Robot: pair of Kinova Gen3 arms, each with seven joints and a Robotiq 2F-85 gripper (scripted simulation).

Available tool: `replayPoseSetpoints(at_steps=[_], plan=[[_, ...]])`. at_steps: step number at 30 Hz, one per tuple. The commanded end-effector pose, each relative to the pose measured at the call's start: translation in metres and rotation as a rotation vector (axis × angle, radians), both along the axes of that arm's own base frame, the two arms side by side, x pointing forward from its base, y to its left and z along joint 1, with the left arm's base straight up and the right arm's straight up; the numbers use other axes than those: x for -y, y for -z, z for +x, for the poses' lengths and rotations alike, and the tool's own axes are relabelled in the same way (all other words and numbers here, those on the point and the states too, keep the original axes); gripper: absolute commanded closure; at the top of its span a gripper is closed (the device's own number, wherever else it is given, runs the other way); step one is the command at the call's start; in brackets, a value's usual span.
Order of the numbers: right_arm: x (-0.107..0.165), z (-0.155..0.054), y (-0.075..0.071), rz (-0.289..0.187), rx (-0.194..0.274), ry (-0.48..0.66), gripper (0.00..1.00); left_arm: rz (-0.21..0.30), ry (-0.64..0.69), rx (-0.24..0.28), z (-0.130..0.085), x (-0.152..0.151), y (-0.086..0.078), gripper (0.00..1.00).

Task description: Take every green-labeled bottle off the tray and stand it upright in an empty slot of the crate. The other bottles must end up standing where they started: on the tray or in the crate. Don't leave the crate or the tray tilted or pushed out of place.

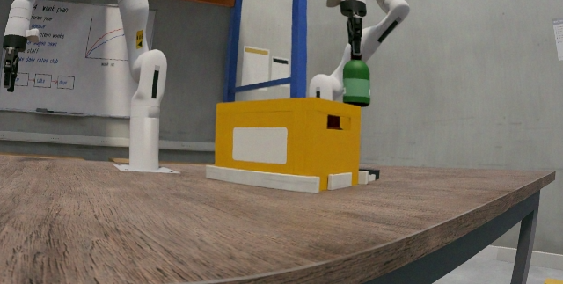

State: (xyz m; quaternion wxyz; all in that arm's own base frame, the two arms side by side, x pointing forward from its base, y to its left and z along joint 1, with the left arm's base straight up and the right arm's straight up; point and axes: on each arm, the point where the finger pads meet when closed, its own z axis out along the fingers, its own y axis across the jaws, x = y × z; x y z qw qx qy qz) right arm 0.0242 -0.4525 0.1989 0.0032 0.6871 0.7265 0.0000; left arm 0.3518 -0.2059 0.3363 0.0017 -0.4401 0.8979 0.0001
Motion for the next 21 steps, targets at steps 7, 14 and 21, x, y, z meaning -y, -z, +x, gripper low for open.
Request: replayPoseSetpoints(at_steps=[7, 14, 21], plan=[[-0.0030, -0.0023, -0.0012, 0.004, -0.005, 0.007, 0.002, 0.000, 0.008, 0.001, -0.0021, 0.0020, -0.0043, 0.641], [-0.0030, -0.0023, -0.0012, 0.004, -0.005, 0.007, 0.002, 0.000, 0.008, 0.001, -0.0012, 0.0046, -0.0043, 0.641], [-0.0030, -0.0023, -0.0012, 0.004, -0.005, 0.007, 0.002, 0.000, 0.008, 0.001, -0.0002, 0.0077, -0.0043, 0.641]])
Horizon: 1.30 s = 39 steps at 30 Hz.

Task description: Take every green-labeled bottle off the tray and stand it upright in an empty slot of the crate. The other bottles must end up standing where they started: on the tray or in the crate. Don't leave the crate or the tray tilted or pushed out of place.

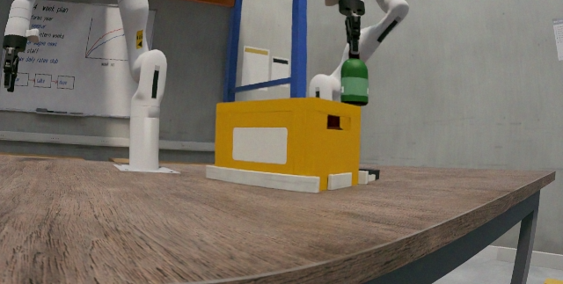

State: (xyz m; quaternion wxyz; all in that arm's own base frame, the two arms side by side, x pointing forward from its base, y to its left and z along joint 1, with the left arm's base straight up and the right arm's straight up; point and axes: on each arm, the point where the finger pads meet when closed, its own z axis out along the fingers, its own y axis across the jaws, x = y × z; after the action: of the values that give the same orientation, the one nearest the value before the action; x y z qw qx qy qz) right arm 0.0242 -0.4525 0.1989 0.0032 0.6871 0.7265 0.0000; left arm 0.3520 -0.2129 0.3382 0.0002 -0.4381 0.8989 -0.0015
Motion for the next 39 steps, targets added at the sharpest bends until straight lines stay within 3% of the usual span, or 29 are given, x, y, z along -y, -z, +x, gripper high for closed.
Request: replayPoseSetpoints(at_steps=[1, 39], plan=[[-0.003, -0.002, -0.001, 0.004, -0.005, 0.007, 0.002, 0.004, 0.003, 0.002, 0.000, 0.001, -0.002, 0.641], [-0.003, -0.002, -0.001, 0.004, -0.005, 0.007, 0.002, 0.005, 0.003, 0.001, 0.018, 0.057, -0.002, 0.641]])
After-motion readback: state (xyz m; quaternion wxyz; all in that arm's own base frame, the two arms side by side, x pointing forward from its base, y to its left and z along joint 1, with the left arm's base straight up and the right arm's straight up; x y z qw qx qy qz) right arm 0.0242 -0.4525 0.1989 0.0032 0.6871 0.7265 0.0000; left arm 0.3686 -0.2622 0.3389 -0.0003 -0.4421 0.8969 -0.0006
